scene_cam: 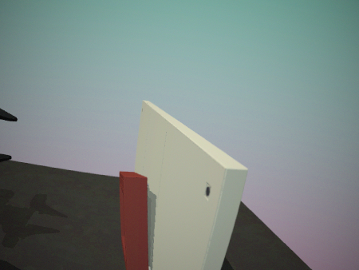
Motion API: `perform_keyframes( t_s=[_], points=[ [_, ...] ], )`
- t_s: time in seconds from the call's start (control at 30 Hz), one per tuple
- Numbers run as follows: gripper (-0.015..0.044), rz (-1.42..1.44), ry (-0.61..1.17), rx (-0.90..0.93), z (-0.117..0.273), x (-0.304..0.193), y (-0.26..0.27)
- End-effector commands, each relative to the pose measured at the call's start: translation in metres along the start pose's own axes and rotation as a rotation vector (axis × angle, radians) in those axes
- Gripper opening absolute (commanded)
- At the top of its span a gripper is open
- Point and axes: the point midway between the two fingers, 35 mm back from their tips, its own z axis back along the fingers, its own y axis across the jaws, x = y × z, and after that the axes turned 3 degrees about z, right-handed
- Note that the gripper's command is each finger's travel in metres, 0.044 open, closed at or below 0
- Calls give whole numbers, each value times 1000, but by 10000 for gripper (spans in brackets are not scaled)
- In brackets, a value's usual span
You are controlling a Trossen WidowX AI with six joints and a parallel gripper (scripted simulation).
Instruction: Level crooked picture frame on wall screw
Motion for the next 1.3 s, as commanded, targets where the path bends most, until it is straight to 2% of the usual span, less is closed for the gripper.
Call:
perform_keyframes(
  t_s=[0.0, 0.37, 0.87, 1.27],
  points=[
    [260, -41, -8, -13, -18, 1, -10],
    [260, -135, -54, -14, -60, -18, -29],
    [260, -141, -59, -9, -68, -18, -29],
    [260, -142, -71, 8, -134, -12, -29]
  ],
)
